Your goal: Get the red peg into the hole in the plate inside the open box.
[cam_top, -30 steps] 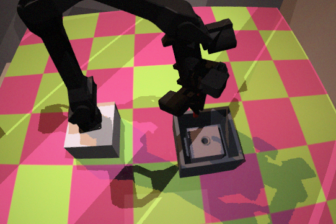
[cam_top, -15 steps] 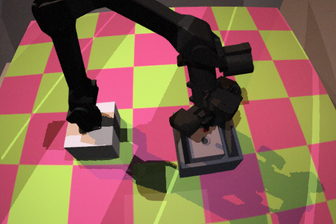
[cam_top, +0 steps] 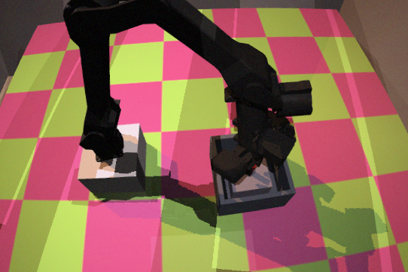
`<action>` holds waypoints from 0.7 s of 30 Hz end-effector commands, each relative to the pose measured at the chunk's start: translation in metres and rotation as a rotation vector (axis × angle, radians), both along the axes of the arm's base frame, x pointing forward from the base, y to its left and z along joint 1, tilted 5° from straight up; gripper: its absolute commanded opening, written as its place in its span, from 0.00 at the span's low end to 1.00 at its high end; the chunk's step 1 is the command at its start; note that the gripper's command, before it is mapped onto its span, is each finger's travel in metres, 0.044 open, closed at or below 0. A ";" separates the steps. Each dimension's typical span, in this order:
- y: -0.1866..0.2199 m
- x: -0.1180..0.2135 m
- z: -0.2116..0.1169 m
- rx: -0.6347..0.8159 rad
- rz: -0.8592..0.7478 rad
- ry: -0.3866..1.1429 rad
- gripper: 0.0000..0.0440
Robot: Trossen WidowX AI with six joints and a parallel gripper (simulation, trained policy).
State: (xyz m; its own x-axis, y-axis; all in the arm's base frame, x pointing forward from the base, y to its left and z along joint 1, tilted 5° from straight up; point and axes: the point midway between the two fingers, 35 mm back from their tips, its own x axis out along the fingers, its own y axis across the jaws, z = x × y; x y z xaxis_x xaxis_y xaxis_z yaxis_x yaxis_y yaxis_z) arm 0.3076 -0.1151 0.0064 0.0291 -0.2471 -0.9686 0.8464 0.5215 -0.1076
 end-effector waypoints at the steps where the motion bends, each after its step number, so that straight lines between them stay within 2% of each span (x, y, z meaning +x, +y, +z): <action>1: -0.008 0.011 0.000 -0.014 0.011 -0.013 0.44; 15: -0.044 0.044 0.007 -0.082 0.039 -0.048 1.00; 21: -0.066 0.059 0.020 -0.137 0.026 -0.104 1.00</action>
State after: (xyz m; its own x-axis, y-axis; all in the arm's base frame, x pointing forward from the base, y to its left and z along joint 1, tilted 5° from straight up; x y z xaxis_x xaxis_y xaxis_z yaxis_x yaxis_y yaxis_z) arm 0.3313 -0.1468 0.0085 0.0198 -0.2827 -0.9590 0.8077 0.5699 -0.1513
